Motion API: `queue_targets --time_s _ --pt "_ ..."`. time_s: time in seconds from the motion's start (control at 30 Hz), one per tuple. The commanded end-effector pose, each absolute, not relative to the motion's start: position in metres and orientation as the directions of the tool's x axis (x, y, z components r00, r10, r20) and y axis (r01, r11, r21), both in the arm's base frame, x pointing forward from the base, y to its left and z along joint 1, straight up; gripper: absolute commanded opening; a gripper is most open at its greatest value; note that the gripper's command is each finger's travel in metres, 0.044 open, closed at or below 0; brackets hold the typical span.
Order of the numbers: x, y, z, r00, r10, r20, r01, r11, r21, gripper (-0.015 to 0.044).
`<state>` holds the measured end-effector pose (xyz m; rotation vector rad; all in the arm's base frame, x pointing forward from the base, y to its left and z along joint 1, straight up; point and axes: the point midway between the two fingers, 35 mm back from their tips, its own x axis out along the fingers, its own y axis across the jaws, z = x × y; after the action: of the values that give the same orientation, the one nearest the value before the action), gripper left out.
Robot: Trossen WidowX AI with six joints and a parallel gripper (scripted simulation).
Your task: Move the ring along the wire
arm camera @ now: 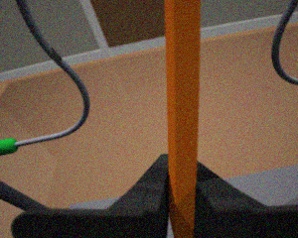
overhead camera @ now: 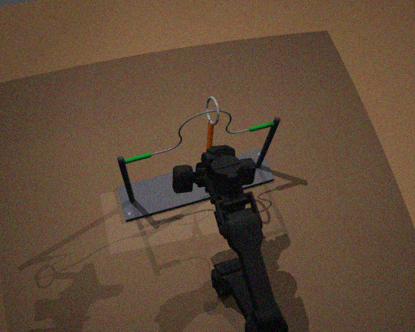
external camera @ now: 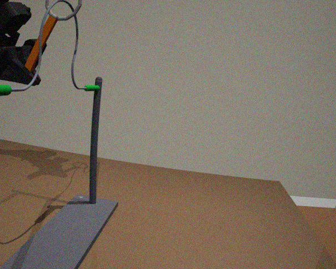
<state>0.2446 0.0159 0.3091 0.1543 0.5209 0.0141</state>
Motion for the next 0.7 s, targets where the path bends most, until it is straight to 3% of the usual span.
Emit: queue_targets --time_s 0.0,0.67 --pt "0.245 0.013 0.309 0.870 0.021 -0.492 0.028 0.995 0.092 -0.0150" --pt "0.246 -0.004 0.308 0.882 -0.143 -0.450 0.041 0.972 -0.229 -0.0150"
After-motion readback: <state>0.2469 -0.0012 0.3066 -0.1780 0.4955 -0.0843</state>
